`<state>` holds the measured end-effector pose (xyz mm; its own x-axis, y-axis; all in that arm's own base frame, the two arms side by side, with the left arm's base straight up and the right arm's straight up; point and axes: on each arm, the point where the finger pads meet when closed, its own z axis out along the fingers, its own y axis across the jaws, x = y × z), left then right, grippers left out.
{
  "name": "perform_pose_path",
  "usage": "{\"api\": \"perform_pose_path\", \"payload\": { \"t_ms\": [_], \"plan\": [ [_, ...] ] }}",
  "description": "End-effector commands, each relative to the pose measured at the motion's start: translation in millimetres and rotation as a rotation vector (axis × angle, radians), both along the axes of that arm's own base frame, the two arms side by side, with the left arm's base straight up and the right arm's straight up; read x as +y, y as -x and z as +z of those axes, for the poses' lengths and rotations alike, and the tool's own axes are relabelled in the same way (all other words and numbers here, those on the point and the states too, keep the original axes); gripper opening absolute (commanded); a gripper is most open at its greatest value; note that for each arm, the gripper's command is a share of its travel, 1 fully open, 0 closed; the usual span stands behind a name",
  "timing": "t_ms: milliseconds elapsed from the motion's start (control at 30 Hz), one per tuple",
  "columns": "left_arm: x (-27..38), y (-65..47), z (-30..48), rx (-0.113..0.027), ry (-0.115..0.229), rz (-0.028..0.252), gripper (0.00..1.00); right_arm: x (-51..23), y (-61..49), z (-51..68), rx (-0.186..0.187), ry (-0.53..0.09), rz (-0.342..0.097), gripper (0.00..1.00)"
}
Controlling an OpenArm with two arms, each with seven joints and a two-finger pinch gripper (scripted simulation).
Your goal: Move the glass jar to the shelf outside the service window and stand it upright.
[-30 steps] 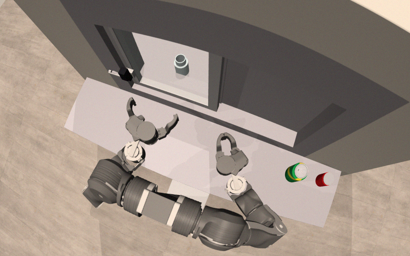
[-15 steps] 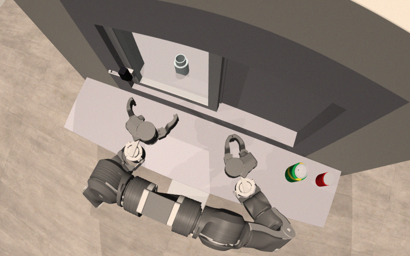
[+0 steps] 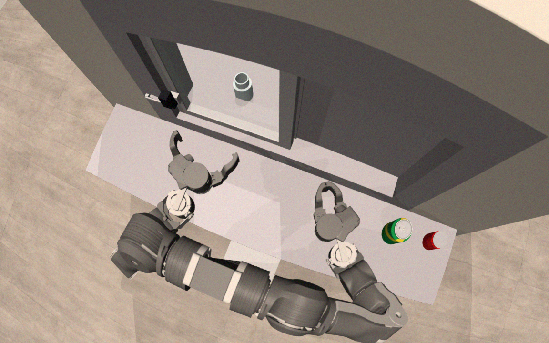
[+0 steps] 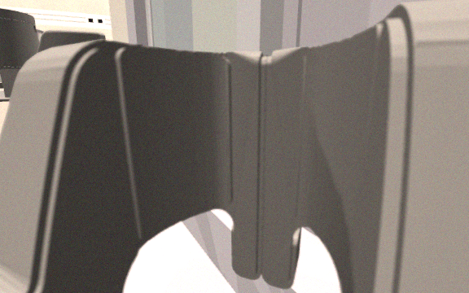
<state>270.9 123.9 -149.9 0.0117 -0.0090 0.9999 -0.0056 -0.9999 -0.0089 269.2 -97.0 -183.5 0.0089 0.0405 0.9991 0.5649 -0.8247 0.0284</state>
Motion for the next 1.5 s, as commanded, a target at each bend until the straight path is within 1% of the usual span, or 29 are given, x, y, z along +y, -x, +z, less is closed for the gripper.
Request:
{"api": "perform_pose_path", "payload": {
  "t_ms": [0, 200, 267, 300, 767, 833, 867, 1333, 1400, 1433, 1467],
  "plan": [
    [0.7, 0.1, 1.1, -0.003, 0.000, 0.004, 1.00, -1.9, -1.1, 7.7, -0.008, -0.020, 0.006, 0.00],
    [1.1, 0.1, 1.1, -0.003, -0.001, 0.007, 1.00, -15.8, -1.4, 22.1, -0.008, -0.025, 0.009, 0.00],
    [1.1, 0.1, 1.1, -0.003, -0.001, 0.007, 1.00, -15.8, -1.4, 22.1, -0.008, -0.025, 0.009, 0.00],
    [0.1, 0.1, 1.1, -0.003, 0.000, 0.000, 1.00, -18.5, -1.9, 21.5, -0.008, -0.014, 0.000, 0.00],
    [1.1, 0.1, 1.1, -0.003, -0.001, 0.007, 1.00, -28.0, -1.6, 34.6, -0.008, -0.025, 0.009, 0.00],
    [1.1, 0.1, 1.1, -0.003, -0.001, 0.007, 1.00, -28.0, -1.6, 34.6, -0.008, -0.025, 0.009, 0.00],
    [0.1, 0.1, 1.1, -0.003, 0.000, 0.000, 1.00, -29.2, -1.3, 32.2, -0.002, -0.019, -0.008, 0.00],
    [1.1, 0.1, 1.1, -0.003, -0.001, 0.007, 1.00, -28.0, -1.6, 34.6, -0.005, -0.020, -0.138, 0.00],
    [1.1, 0.1, 1.1, -0.003, -0.001, 0.007, 1.00, -28.0, -1.6, 34.6, -0.005, -0.020, -0.138, 0.00],
    [0.0, 0.1, 1.1, -0.003, 0.000, 0.000, 1.00, -26.9, -0.9, 35.5, -0.007, -0.026, -0.137, 0.00],
    [0.0, 0.1, 1.1, -0.003, 0.000, 0.001, 1.00, -26.9, -0.9, 35.5, -0.007, -0.026, -0.147, 0.00]
  ]
}}
